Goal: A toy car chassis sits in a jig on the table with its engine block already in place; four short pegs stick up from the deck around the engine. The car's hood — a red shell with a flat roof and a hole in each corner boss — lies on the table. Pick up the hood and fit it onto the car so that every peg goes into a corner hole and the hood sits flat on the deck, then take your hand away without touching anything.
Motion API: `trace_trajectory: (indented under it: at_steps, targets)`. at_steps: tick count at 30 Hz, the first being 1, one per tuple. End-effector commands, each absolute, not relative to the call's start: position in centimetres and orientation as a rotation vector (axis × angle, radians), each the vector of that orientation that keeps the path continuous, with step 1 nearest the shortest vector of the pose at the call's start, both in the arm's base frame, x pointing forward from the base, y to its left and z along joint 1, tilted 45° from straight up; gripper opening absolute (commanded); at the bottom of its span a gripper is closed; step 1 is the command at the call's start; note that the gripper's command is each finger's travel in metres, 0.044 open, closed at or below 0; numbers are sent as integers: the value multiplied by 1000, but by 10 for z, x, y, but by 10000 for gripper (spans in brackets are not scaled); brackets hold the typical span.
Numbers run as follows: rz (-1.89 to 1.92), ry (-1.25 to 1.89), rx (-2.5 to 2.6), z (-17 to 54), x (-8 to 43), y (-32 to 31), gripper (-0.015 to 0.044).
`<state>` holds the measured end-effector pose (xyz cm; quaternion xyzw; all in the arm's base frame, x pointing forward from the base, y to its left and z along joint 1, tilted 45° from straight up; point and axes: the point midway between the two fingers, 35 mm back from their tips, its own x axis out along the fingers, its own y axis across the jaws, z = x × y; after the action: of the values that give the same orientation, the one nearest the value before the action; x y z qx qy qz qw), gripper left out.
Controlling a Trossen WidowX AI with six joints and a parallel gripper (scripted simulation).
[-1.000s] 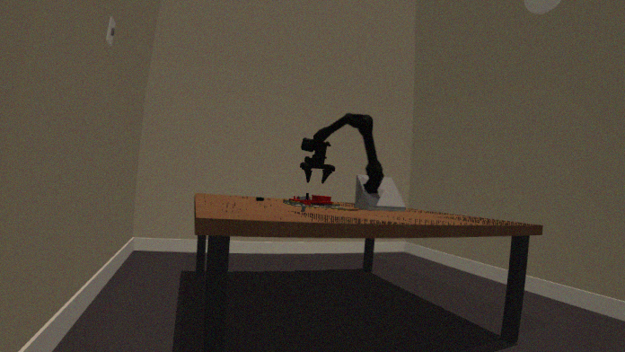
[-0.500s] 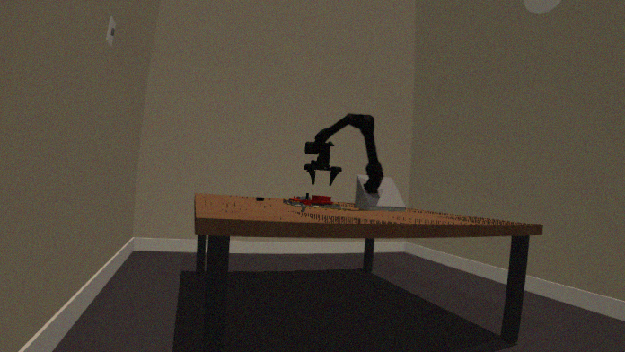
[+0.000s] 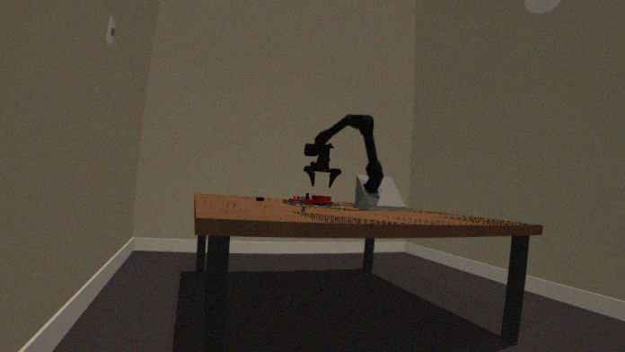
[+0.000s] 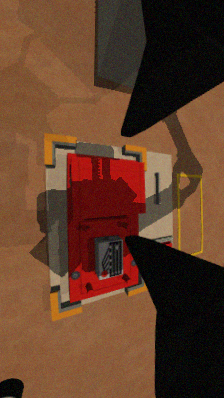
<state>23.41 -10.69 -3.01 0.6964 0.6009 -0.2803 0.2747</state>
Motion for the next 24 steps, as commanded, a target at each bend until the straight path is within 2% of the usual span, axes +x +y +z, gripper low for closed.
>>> trace_trajectory:
  at_steps: [1,24]
  targets:
    - [-754,1620,1880,-33,234,-103,440]
    - [-754,1620,1880,-44,236,-92,440]
